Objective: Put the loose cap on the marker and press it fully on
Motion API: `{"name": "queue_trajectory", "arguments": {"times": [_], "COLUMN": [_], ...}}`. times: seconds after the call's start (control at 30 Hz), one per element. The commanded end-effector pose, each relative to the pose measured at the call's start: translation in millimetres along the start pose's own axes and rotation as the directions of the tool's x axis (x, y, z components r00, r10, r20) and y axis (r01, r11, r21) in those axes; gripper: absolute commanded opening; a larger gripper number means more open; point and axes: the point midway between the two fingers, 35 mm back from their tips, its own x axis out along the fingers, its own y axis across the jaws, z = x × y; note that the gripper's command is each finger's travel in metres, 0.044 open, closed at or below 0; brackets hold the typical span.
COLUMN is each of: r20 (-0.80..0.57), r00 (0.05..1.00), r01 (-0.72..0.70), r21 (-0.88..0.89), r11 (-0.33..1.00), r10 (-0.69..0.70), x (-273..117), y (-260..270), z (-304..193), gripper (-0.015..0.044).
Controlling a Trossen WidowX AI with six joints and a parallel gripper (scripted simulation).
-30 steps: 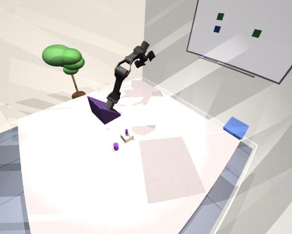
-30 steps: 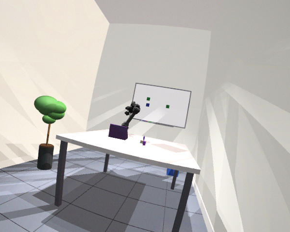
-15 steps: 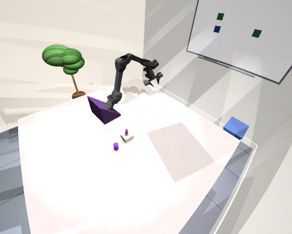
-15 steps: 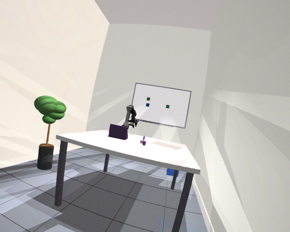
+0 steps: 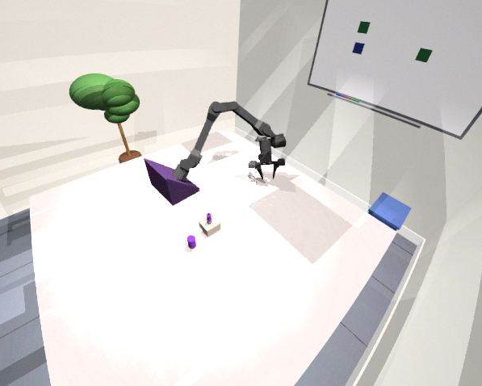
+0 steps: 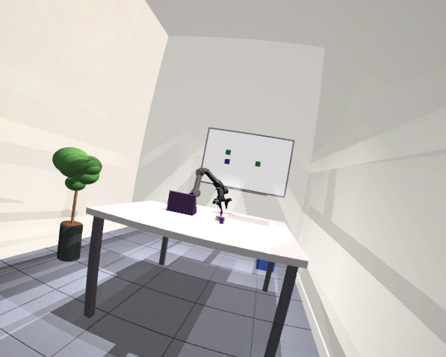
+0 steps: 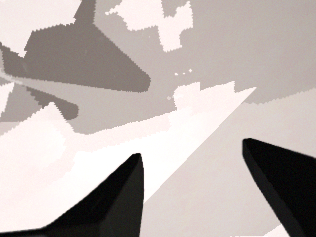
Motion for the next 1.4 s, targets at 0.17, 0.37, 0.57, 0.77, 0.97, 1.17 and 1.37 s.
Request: {"name": "queue_trajectory", "arguments": {"times": [0.17,0.37,0.57,0.77,0.97,1.17,1.37], "r20": [-0.140,-0.168,-0.085,0.048,0.229,0.322,0.322], "r00": [0.969,0.930,0.898,0.884,0.894,0.910,0.911], "r01": [-0.163,-0.226,-0.273,-0.305,-0.342,-0.357,-0.357], "r21": [0.264,0.437,0.663,0.813,0.905,0.929,0.929], "r11": [0.951,0.871,0.697,0.496,0.255,0.100,0.099], "r10": [0.205,0.326,0.432,0.464,0.385,0.260,0.259], "x": [49,63,64,57,41,27,37], "y": [8,28,71,123,197,250,255], "z": [-133,-222,-308,-375,-436,-463,-459], "gripper": [0.0257,0.0257,0.0257,0.0257,0.0257,0.0257,0.0257]}}
